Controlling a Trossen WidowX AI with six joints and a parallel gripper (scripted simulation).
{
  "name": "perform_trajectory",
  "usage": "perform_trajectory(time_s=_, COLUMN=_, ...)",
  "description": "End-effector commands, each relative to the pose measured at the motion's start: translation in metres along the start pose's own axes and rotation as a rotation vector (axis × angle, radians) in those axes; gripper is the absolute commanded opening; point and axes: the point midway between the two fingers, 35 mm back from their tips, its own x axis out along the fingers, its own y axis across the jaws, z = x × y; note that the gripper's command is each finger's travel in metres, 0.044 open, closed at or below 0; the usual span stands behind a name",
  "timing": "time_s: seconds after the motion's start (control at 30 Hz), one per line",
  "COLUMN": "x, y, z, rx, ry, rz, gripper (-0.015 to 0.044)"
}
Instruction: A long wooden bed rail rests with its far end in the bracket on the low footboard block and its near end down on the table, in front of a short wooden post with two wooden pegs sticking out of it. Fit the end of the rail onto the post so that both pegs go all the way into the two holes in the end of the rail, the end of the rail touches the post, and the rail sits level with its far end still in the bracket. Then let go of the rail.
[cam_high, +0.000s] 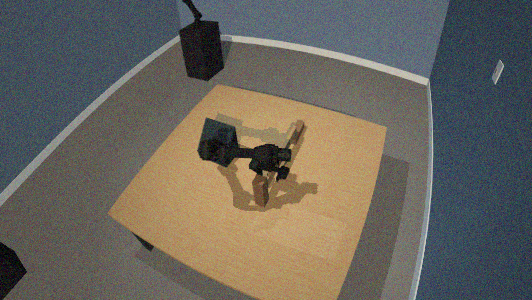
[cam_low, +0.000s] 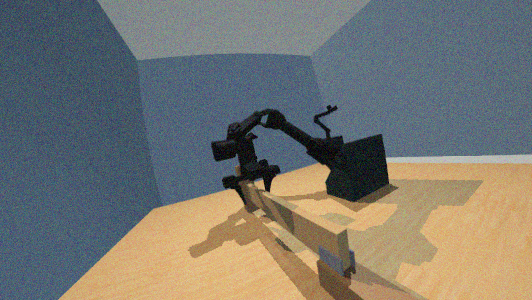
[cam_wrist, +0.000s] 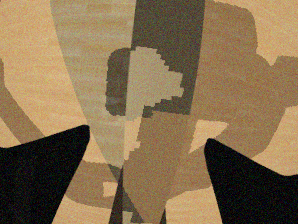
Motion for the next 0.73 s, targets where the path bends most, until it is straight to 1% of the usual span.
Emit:
perform_trajectory(time_s=0.0, x=0.0, y=0.0, z=0.0, rx=0.0, ry=0.001, rz=0.0, gripper=0.044)
perform_trajectory(time_s=0.13, x=-0.002, y=0.0, z=0.002, rx=0.0, ry=0.0, rz=0.0, gripper=0.044)
perform_trajectory(time_s=0.23, x=-0.023, y=0.0, z=0.024, rx=-0.004, ry=0.0, rz=-0.001, gripper=0.044)
perform_trajectory(time_s=0.3, x=-0.03, y=0.0, z=0.031, rx=-0.004, ry=0.002, rz=-0.002, gripper=0.044)
perform_trajectory(time_s=0.7, x=-0.03, y=0.0, z=0.031, rx=-0.004, ry=0.002, rz=-0.002, gripper=0.044)
